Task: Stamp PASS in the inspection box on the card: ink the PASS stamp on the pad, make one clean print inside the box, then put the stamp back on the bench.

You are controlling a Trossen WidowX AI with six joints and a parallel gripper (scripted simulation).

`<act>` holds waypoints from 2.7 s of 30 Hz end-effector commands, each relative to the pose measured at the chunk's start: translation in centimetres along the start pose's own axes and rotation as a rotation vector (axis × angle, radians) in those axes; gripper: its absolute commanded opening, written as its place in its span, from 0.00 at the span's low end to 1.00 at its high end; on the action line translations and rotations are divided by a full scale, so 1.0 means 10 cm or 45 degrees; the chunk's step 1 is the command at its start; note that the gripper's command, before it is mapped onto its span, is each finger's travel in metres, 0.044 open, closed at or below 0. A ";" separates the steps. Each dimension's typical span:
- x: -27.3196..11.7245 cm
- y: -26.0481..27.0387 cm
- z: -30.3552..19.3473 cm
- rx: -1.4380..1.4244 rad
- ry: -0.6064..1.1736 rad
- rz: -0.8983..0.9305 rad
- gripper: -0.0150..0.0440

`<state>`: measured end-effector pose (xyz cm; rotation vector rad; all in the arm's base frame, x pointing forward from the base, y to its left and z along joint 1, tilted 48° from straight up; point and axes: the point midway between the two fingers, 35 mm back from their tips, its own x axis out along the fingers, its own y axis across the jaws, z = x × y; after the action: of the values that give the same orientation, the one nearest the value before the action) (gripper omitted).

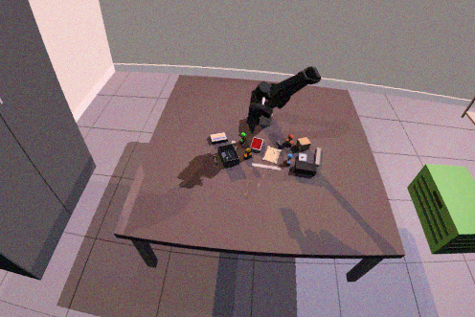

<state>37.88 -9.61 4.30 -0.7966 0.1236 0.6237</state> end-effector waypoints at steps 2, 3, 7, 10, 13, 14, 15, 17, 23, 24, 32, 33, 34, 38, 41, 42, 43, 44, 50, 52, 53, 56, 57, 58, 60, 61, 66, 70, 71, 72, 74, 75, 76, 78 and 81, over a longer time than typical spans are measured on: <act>0.05 0.68 -0.60 0.765 0.357 0.374 0.62; 0.03 0.79 -0.62 0.863 0.406 0.425 0.62; -0.13 1.17 -0.63 1.224 0.607 0.634 0.62; -0.29 1.41 -0.57 1.452 0.756 0.798 0.62; -0.46 1.59 -0.46 1.632 0.894 0.976 0.62; -0.52 1.64 -0.44 1.683 0.946 1.037 0.62; -0.58 1.68 -0.40 1.730 0.980 1.093 0.62; -0.63 1.71 -0.36 1.769 1.010 1.141 0.62; -0.62 1.70 -0.38 1.769 1.010 1.141 0.62; -0.62 1.70 -0.39 1.769 1.010 1.140 0.62; -0.61 1.72 -0.39 1.769 1.010 1.140 0.62; -0.60 1.73 -0.39 1.769 1.010 1.140 0.62; -0.60 1.74 -0.39 1.769 1.010 1.140 0.62; -0.56 1.79 -0.39 1.769 1.010 1.139 0.62; -0.53 1.83 -0.39 1.769 1.010 1.139 0.62; -0.52 1.85 -0.39 1.769 1.010 1.139 0.62; -0.52 1.86 -0.39 1.769 1.010 1.139 0.62; -0.51 1.88 -0.39 1.769 1.010 1.139 0.62; -0.46 1.96 -0.39 1.769 1.010 1.139 0.62; -0.44 1.99 -0.39 1.769 1.010 1.139 0.62; -0.43 2.01 -0.39 1.769 1.010 1.139 0.62; -0.41 2.05 -0.39 1.769 1.009 1.139 0.62; -0.40 2.07 -0.39 1.769 1.009 1.139 0.62; -0.39 2.08 -0.38 1.769 1.009 1.139 0.62; -0.38 2.11 -0.38 1.769 1.009 1.139 0.62; -0.37 2.12 -0.38 1.769 1.009 1.139 0.62; -0.34 2.20 -0.37 1.770 1.008 1.140 0.62; -0.31 2.26 -0.37 1.770 1.007 1.141 0.62; -0.31 2.27 -0.37 1.770 1.007 1.141 0.62; -0.30 2.28 -0.36 1.770 1.007 1.142 0.62; -0.29 2.31 -0.36 1.770 1.006 1.142 0.62; -0.28 2.33 -0.36 1.770 1.006 1.143 0.62; -0.28 2.34 -0.36 1.770 1.006 1.143 0.62; -0.27 2.36 -0.35 1.771 1.005 1.143 0.62; -0.28 2.34 -0.36 1.764 1.009 1.147 0.52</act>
<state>22.77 -0.97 -12.05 0.4867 1.5233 0.8177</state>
